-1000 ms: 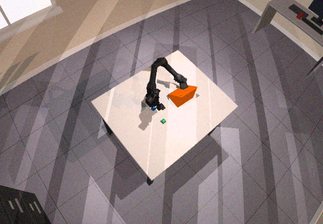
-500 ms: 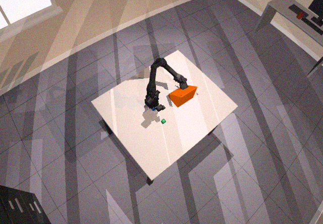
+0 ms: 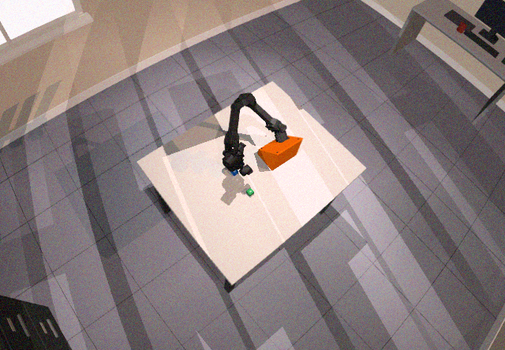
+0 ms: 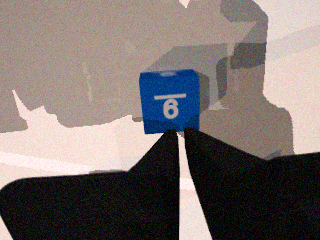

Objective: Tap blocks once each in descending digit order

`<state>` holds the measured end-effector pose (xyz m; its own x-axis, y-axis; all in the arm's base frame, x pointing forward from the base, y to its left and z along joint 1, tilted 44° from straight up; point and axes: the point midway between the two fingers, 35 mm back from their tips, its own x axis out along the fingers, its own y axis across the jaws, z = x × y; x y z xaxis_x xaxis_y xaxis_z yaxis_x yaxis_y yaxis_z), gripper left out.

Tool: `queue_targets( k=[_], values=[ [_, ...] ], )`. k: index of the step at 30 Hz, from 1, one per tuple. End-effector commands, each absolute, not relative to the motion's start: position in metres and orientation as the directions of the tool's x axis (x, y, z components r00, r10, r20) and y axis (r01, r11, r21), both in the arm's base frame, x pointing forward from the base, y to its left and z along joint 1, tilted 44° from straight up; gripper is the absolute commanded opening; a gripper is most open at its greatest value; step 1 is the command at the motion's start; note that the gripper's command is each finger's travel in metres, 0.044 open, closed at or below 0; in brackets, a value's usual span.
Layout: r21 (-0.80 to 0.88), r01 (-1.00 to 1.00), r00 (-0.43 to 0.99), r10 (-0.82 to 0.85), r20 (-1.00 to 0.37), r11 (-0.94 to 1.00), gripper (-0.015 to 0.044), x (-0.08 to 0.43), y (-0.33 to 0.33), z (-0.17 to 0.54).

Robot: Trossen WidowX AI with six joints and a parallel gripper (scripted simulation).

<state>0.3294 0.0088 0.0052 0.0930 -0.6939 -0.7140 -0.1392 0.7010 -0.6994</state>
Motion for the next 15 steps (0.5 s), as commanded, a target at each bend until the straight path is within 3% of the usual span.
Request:
queue_targets(
  k=[1,7,15],
  values=[
    [-0.695,-0.126,0.096,-0.689,-0.719,0.708,0.002,0.331,0.013,0.013],
    [-0.693,-0.126,0.095,-0.687,-0.721,0.71,0.002,0.323,0.066,0.067],
    [-0.691,-0.128,0.094,-0.684,-0.723,0.712,0.002,0.304,0.077,0.06]
  ],
)
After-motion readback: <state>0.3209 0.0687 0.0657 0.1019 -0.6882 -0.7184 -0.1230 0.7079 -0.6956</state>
